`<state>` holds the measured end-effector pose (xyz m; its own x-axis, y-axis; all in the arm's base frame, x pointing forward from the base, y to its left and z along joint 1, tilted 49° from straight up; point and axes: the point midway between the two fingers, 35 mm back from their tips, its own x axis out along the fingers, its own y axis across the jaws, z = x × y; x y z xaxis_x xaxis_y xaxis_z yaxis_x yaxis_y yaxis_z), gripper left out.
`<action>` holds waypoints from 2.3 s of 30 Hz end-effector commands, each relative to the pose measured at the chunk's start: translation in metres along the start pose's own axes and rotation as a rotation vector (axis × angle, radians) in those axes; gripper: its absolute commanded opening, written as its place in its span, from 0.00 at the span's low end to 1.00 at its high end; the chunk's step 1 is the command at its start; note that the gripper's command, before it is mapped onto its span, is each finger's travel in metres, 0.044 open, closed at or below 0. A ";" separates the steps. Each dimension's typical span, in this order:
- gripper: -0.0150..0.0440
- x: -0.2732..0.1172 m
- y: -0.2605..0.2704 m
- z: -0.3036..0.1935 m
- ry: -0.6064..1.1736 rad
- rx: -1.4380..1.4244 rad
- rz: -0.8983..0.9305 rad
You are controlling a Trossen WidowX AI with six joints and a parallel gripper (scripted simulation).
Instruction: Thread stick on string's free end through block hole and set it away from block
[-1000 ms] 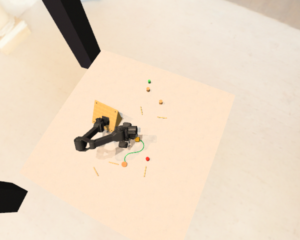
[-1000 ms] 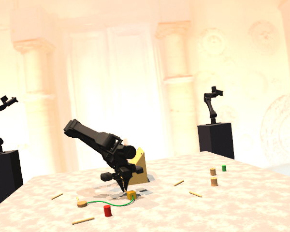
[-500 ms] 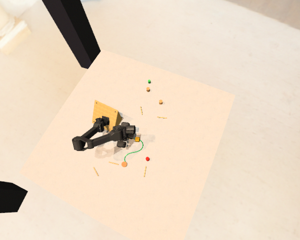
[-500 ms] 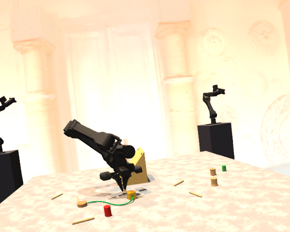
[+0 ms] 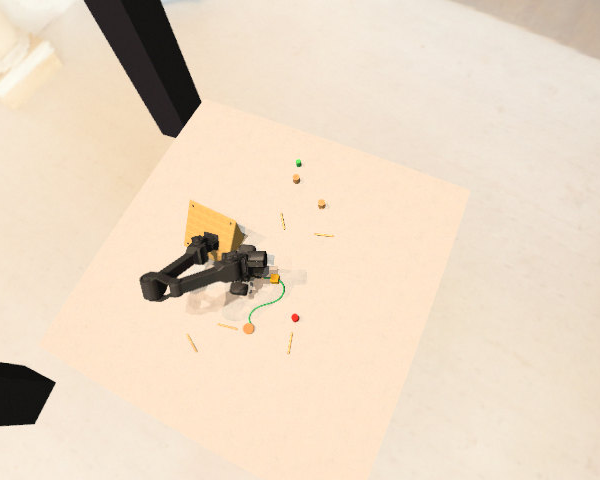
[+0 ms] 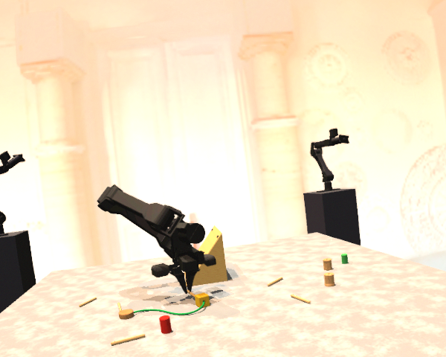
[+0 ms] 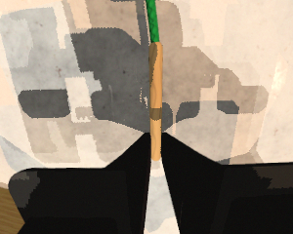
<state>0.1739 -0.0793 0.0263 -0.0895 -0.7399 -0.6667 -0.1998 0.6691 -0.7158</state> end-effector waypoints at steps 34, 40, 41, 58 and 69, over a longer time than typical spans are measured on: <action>0.25 0.010 -0.001 -0.020 0.001 -0.006 0.001; 0.25 0.010 -0.001 -0.020 0.001 -0.006 0.001; 0.25 0.010 -0.001 -0.020 0.001 -0.006 0.001; 0.25 0.010 -0.001 -0.020 0.001 -0.006 0.001; 0.25 0.010 -0.001 -0.020 0.001 -0.006 0.001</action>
<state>0.1554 -0.0867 0.0244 -0.0853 -0.7354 -0.6723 -0.2041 0.6733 -0.7106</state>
